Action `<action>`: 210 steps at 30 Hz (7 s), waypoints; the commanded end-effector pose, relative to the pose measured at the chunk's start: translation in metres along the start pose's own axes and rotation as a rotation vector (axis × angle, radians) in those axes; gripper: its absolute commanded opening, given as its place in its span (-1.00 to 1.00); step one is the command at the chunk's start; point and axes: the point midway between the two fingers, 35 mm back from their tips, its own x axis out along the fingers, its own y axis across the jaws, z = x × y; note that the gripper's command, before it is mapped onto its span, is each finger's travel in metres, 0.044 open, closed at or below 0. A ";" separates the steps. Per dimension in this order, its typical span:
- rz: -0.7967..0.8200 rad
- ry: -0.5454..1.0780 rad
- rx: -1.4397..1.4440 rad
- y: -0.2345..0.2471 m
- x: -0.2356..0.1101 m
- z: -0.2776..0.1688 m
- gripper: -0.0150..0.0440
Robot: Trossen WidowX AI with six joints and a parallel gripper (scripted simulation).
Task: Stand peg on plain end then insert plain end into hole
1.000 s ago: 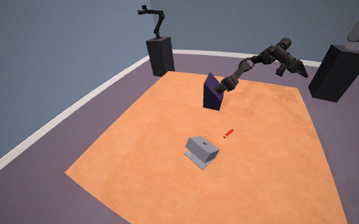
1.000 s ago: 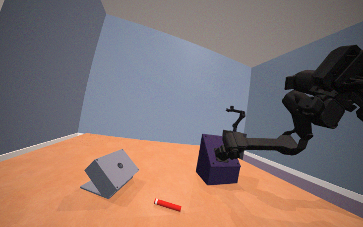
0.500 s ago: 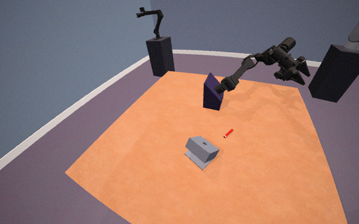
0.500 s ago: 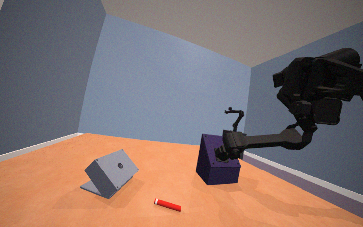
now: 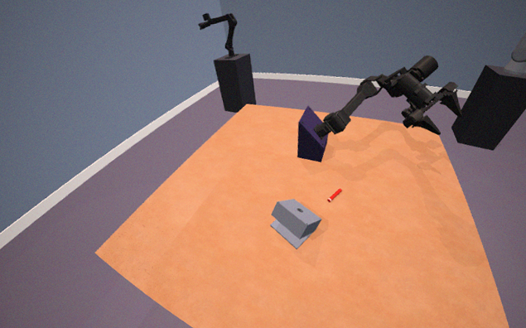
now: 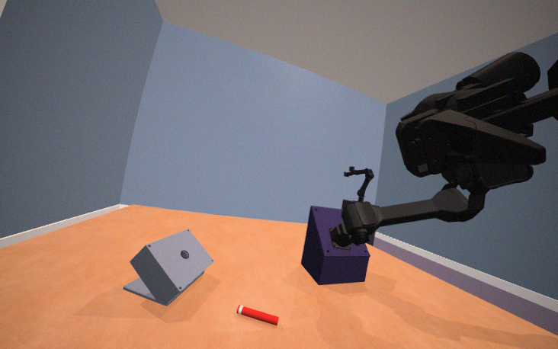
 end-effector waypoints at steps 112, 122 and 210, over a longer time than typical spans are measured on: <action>1.102 1.671 3.190 0.360 -0.043 0.090 1.00; 1.176 1.948 3.241 0.366 -0.052 0.105 1.00; 1.177 1.943 3.246 0.400 -0.018 0.163 -0.32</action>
